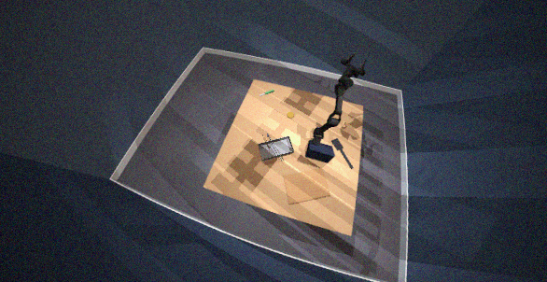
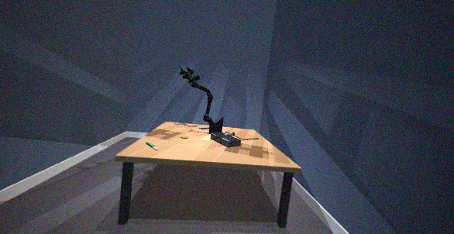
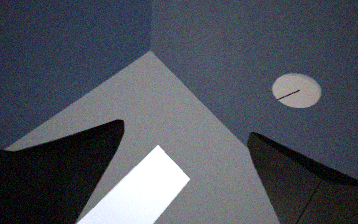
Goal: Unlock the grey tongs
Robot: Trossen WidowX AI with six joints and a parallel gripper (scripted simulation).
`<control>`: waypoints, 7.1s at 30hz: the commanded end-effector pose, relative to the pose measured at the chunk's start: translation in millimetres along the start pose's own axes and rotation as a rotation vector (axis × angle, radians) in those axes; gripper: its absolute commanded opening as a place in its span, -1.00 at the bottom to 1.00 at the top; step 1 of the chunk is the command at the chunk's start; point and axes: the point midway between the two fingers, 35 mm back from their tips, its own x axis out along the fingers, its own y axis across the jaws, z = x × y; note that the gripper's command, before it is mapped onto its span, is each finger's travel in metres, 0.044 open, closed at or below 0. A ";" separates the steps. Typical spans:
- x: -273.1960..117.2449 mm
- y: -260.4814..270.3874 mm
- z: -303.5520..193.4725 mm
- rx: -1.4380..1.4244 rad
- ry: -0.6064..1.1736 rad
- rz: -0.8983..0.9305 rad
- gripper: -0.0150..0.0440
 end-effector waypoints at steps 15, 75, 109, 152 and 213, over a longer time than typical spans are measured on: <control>-36.5 -167.3 132.1 -0.003 -0.279 -0.449 1.00; -621.4 -438.6 -88.5 -0.023 0.209 -2.374 1.00; -878.7 -99.2 -155.4 -1.019 2.338 -2.362 1.00; -922.1 -111.6 -121.0 -1.021 2.337 -2.361 1.00; -831.4 -92.3 -191.7 -1.016 2.339 -2.363 -1.00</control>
